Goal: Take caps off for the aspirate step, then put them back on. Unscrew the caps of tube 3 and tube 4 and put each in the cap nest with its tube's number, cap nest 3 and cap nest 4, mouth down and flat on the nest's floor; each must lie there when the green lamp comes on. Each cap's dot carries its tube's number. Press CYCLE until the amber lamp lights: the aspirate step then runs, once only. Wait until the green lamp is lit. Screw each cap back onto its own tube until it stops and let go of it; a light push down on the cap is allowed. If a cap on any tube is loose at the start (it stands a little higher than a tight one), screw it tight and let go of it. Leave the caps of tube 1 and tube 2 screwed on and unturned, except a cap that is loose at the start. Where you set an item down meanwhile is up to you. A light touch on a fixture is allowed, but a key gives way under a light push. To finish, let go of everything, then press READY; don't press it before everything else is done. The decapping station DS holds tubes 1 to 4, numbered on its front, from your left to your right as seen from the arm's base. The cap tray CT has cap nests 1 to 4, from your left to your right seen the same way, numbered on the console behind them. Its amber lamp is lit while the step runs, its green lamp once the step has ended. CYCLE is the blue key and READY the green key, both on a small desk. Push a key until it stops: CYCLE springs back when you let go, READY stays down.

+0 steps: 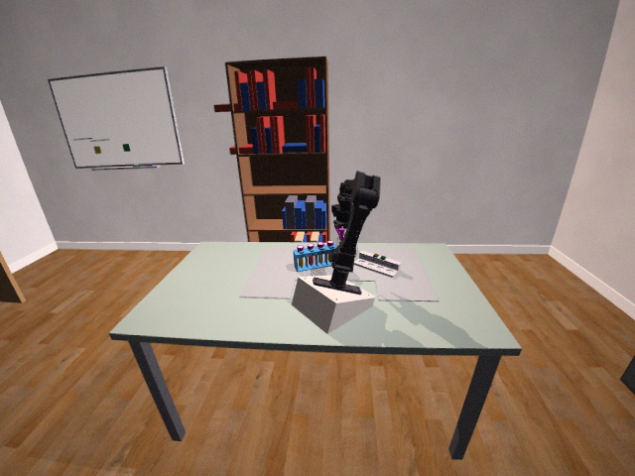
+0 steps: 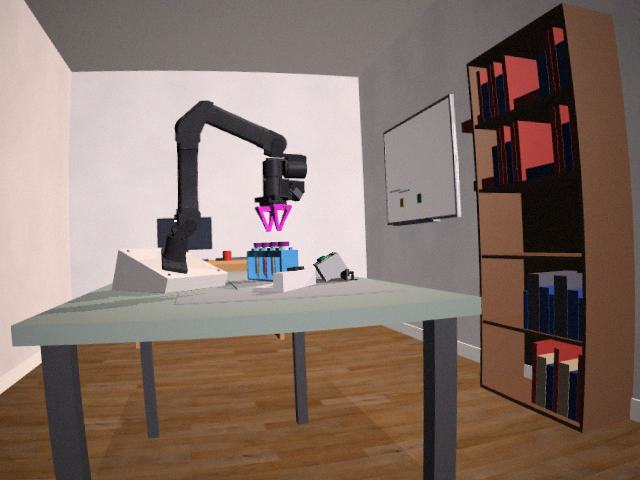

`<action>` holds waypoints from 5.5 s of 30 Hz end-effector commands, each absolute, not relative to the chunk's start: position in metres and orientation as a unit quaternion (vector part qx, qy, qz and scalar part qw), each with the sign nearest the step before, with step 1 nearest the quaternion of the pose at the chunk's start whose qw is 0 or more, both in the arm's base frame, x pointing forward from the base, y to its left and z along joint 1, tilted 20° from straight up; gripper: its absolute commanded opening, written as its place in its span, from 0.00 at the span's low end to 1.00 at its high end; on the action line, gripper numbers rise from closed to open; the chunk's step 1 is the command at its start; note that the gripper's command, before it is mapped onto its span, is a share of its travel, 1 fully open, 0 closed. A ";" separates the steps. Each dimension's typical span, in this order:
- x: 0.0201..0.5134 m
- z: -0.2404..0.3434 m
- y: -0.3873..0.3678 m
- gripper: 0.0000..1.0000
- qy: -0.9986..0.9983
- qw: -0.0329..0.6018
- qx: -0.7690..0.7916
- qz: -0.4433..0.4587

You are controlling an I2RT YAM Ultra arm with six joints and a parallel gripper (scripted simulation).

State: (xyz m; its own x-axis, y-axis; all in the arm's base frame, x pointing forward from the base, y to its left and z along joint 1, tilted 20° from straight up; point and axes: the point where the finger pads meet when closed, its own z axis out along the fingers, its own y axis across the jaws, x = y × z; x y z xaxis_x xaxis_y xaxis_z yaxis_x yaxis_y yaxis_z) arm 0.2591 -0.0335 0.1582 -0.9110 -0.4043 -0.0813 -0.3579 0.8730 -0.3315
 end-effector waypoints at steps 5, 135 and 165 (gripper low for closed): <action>0.262 0.163 -0.032 0.49 0.963 0.082 -0.200 -0.159; 0.308 0.096 0.074 0.00 0.955 0.142 0.236 -0.106; 0.308 0.097 0.074 0.00 0.904 0.049 -0.390 -0.170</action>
State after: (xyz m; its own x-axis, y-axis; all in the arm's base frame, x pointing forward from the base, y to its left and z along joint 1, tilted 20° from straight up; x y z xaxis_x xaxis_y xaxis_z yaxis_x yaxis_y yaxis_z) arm 0.3058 0.0725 0.0937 -0.8138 -0.5810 -0.0125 -0.5421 0.7667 -0.3441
